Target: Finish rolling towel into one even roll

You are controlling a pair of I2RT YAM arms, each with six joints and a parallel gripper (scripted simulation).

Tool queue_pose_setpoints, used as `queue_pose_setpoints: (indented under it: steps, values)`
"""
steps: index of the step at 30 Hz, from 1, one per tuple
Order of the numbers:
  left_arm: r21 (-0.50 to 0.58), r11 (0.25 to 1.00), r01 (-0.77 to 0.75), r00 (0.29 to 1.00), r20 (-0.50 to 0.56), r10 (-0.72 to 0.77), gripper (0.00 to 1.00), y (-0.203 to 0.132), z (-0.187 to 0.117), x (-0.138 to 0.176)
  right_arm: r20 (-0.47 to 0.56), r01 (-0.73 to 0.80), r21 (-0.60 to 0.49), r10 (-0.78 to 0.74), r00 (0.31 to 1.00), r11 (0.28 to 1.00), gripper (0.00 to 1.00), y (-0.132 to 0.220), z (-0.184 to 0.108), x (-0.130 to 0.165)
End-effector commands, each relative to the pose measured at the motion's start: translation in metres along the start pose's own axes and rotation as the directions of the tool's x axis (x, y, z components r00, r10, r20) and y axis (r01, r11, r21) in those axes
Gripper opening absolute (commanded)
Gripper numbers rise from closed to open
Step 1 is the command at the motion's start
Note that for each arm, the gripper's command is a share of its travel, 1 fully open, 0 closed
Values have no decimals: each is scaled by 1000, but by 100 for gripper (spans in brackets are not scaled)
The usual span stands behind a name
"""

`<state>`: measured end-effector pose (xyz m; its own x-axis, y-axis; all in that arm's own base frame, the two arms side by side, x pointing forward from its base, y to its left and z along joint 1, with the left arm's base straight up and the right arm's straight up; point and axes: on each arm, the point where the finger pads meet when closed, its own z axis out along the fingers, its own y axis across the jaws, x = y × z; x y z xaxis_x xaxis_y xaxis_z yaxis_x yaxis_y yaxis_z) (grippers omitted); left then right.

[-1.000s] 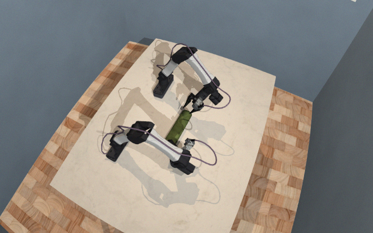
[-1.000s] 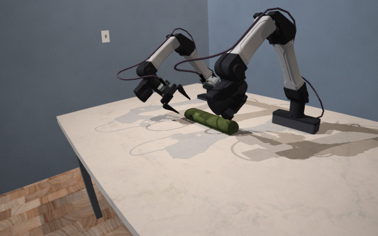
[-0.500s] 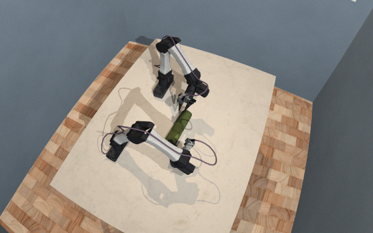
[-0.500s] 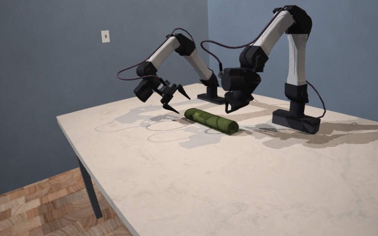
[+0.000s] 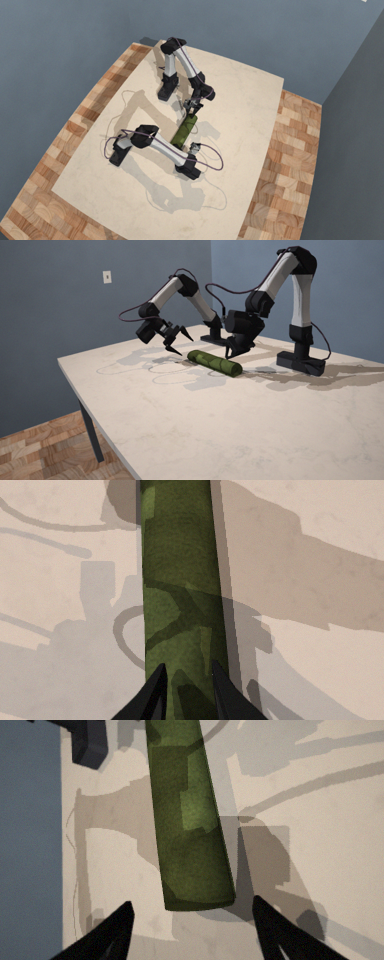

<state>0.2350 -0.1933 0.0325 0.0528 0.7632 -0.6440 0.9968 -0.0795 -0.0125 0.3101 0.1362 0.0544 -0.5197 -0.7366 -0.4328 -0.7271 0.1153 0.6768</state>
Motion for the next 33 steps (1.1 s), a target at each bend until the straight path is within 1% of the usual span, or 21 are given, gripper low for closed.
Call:
queue_pose_setpoints:
  steps: [1,13,33]
  values:
    - [-13,1000,-4,1000,-2,4,32,3,8,4,-44,32,-78,-36,998,996,85,9,-13,-11]
    - [-13,1000,-4,1000,-2,4,32,3,12,7,-44,32,-78,-36,998,996,85,9,-13,-11]
    - [-13,1000,-4,1000,-2,4,32,3,-7,-9,-44,32,-78,-36,998,996,85,9,-13,-11]
